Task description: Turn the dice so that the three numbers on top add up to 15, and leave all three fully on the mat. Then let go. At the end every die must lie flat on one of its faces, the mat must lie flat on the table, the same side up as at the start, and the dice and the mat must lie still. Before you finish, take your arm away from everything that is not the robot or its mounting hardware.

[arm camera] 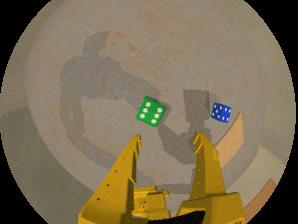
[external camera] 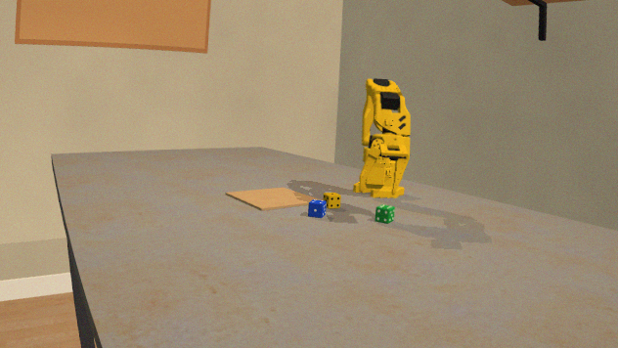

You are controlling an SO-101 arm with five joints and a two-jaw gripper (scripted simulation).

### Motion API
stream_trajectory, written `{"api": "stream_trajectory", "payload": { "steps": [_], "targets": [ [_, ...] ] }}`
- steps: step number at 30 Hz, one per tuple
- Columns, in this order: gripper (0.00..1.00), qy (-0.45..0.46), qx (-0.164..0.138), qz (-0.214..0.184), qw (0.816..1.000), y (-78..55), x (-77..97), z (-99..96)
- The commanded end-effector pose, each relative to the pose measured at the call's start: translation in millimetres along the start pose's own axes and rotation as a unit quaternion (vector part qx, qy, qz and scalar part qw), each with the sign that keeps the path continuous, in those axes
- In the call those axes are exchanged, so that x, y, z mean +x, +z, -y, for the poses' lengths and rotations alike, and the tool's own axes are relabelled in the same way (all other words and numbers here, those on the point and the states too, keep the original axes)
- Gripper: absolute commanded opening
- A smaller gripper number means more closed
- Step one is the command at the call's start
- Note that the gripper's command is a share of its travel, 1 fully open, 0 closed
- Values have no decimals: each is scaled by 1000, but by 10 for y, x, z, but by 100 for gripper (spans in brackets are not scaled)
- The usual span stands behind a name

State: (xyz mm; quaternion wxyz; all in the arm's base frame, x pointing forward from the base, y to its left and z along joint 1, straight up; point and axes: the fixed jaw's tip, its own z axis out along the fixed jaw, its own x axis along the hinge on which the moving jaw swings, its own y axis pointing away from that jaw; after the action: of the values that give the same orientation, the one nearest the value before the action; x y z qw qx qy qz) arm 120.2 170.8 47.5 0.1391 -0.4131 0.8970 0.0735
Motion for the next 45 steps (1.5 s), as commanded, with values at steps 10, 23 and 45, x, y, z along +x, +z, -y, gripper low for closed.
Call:
{"api": "stream_trajectory", "payload": {
  "steps": [10, 23, 45],
  "targets": [
    [31, -46, 1, -146, 988, -75, -92, -20],
    [31, -78, -4, -195, 978, -50, -19, -14],
    [31, -78, -4, -195, 978, -50, -19, -14]
  ]
}}
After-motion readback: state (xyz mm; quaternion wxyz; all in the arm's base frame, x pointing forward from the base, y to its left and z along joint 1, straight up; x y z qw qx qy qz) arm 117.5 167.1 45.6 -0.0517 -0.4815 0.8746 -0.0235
